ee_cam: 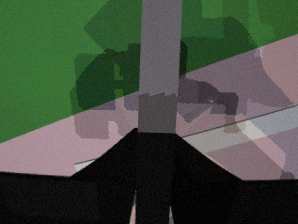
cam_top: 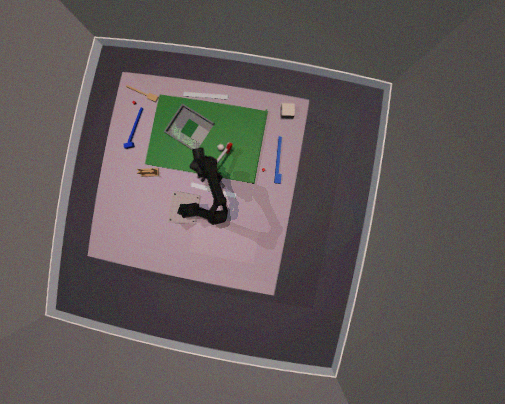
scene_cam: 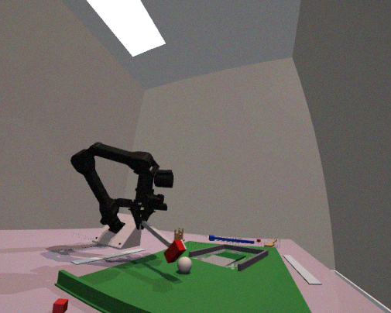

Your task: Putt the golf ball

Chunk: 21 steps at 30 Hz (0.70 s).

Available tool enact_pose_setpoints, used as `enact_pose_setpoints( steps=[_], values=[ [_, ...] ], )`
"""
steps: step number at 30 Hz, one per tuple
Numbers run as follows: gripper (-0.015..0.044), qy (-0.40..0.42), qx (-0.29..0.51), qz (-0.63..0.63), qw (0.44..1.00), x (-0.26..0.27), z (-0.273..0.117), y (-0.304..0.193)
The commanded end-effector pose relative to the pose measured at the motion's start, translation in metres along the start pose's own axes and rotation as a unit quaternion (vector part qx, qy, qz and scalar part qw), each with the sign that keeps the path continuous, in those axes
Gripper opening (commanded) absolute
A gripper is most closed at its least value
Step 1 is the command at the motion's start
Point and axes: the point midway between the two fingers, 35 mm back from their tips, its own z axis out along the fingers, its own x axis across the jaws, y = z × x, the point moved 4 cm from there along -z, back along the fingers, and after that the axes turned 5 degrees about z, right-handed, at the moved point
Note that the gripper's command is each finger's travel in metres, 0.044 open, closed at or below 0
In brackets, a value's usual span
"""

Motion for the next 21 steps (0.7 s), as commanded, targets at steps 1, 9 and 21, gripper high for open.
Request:
enact_pose_setpoints(
  steps=[1, 9, 21],
  values=[
    [0.0000, -0.001, -0.004, -0.001, 1.000, -0.001, 0.007, -0.001],
    [0.0000, -0.001, -0.004, -0.001, 1.000, 0.000, 0.016, 0.000],
    [0.0000, -0.001, -0.005, -0.001, 1.000, -0.001, 0.035, 0.000]
  ],
)
